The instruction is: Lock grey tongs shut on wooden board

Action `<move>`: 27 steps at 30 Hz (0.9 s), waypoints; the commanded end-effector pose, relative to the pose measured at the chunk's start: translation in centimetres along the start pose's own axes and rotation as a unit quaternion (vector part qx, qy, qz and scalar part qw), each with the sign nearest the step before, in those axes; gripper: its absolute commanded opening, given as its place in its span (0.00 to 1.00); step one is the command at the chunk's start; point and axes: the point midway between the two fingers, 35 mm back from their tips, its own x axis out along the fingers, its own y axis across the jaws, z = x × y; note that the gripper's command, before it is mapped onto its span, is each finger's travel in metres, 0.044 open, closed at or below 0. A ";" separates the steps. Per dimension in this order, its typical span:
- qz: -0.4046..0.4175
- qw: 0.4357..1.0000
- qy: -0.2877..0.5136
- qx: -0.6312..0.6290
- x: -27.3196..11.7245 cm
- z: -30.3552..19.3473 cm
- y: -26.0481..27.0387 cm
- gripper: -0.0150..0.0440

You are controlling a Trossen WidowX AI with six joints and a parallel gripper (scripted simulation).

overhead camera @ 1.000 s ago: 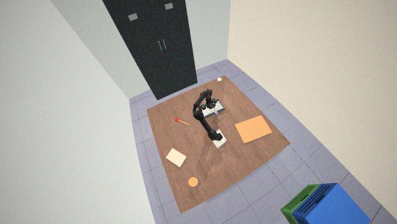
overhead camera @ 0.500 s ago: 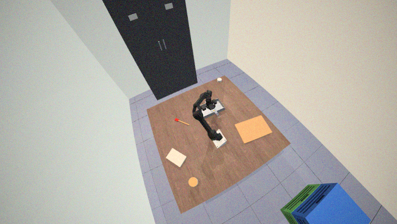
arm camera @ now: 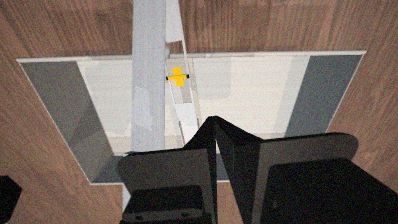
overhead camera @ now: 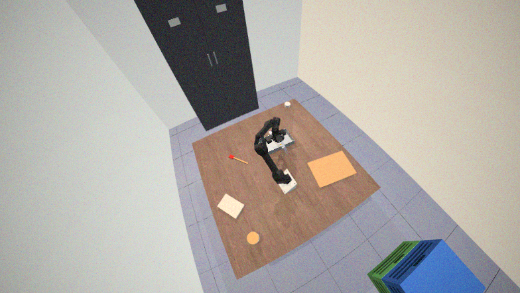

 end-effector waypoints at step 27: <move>0.003 1.000 -0.002 -0.004 0.0 0.0 5.0 0.00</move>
